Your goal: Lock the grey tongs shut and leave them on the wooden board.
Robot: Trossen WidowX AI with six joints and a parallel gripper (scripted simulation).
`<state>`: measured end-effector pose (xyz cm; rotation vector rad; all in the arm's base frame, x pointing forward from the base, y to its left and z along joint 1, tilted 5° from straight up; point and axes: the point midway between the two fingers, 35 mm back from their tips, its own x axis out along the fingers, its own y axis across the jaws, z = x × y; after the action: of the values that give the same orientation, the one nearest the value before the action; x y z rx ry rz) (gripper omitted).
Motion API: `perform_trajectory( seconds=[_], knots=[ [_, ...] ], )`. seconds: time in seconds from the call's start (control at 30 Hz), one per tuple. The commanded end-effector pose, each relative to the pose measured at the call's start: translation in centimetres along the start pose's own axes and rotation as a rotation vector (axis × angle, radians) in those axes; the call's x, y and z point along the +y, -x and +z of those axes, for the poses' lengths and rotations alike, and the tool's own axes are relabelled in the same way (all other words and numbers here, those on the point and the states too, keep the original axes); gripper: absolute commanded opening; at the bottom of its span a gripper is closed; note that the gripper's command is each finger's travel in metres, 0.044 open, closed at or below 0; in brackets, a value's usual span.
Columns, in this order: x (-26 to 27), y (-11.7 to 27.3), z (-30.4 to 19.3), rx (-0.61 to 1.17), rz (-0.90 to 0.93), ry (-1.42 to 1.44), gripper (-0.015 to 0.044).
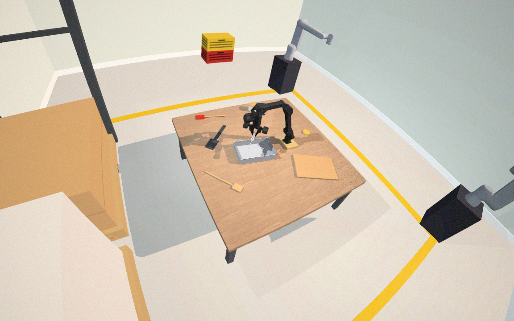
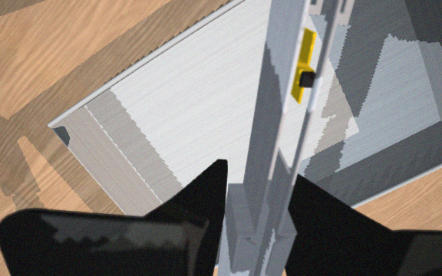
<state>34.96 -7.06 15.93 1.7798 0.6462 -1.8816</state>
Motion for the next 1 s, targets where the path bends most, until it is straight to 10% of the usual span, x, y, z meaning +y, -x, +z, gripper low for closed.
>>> perform_trajectory(
  seconds=[0.0,0.97],
  knots=[
    [-1.8,0.1,-2.0,0.005,0.000,0.065,-0.0150],
    [-17.4,0.6,-11.3,0.022,-0.003,0.540,-0.0150]
  ],
)
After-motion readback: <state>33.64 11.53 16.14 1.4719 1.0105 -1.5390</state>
